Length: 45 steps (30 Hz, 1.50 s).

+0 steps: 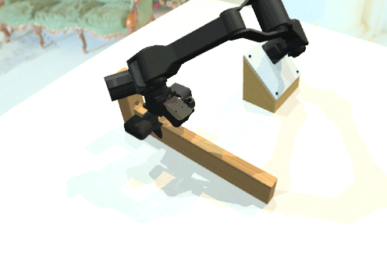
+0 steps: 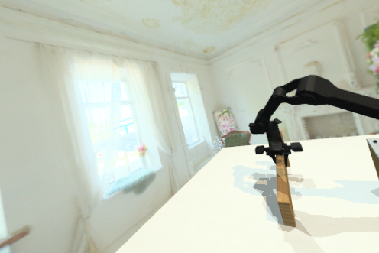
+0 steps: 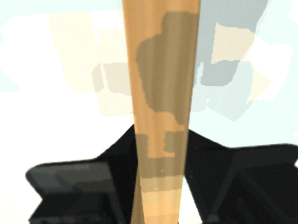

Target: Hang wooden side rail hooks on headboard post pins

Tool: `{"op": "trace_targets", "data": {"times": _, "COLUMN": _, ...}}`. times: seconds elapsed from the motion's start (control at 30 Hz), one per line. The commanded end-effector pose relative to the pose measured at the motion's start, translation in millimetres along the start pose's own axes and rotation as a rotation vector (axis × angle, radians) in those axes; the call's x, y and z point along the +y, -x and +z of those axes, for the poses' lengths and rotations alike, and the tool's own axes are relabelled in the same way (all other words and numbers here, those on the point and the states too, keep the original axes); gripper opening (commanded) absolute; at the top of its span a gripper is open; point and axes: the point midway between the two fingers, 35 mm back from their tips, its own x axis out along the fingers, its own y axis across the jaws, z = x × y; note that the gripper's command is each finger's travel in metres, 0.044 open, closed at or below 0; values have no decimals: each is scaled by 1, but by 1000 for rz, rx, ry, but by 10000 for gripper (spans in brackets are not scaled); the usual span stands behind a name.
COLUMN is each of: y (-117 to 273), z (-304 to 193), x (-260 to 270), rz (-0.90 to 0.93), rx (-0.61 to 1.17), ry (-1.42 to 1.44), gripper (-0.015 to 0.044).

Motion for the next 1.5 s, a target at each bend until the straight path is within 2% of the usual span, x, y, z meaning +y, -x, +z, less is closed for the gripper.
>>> {"op": "trace_targets", "data": {"times": 0.0, "y": 2, "z": -2, "x": 0, "rz": -5, "rx": 5, "ry": -9, "gripper": 0}}
{"op": "trace_targets", "data": {"times": 1.33, "y": -5, "z": -2, "x": 0, "rz": -5, "rx": 5, "ry": -9, "gripper": 0}}
{"op": "trace_targets", "data": {"times": 1.47, "y": -6, "z": -1, "x": 1, "rz": 0, "rx": -1, "ry": -2, "gripper": 105}}
